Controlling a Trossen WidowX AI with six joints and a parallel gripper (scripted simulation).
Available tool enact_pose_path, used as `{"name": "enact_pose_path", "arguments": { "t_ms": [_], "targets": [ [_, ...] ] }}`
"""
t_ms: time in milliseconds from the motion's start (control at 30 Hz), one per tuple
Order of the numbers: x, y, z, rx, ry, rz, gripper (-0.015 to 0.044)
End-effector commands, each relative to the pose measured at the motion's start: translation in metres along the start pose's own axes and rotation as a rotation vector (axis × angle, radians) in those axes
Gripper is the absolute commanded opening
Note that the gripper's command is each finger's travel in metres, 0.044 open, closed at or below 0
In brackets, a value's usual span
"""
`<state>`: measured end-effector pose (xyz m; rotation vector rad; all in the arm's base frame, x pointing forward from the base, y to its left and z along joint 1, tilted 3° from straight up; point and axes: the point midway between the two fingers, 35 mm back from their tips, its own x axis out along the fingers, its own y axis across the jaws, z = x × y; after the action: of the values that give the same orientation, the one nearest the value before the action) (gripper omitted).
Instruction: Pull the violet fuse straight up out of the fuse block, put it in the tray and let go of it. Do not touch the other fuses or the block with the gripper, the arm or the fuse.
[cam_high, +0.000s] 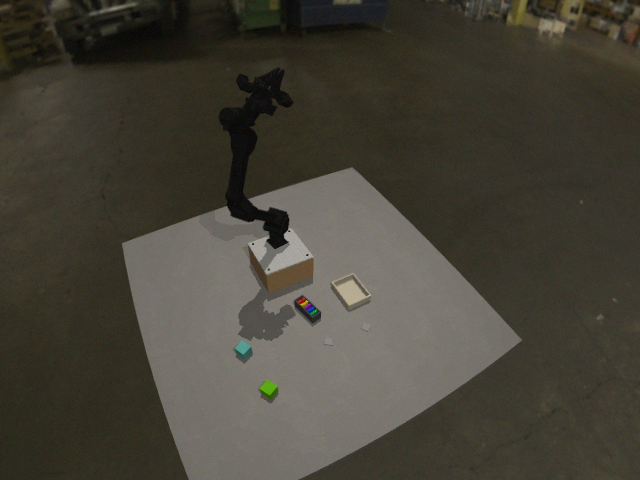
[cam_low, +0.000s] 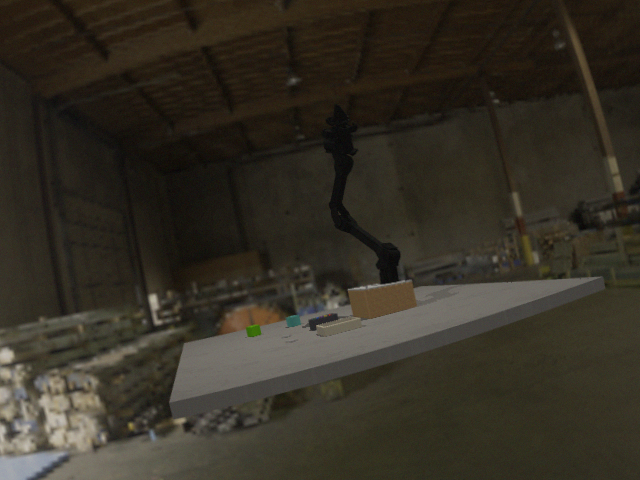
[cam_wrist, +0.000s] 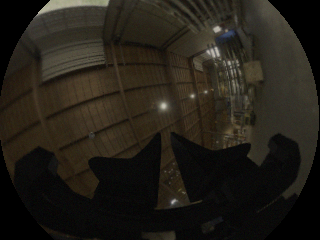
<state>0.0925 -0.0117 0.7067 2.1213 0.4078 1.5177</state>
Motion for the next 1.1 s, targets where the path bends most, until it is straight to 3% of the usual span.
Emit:
{"name": "enact_pose_path", "arguments": {
  "t_ms": [0,233,433,767,1067],
  "targets": [
    [0.009,-0.043,-0.034,-0.32,0.027,-0.075,0.0064],
    [0.028,-0.134,-0.059,-0.871,0.079,-0.241,0.0064],
    [0.038,-0.219,-0.041,-1.304,0.135,-0.436,0.0064],
    [0.033,-0.328,0.052,-1.874,0.257,-0.803,0.0064],
    [-0.01,-0.396,0.165,-2.174,0.525,-1.227,0.0064]
  ]
}}
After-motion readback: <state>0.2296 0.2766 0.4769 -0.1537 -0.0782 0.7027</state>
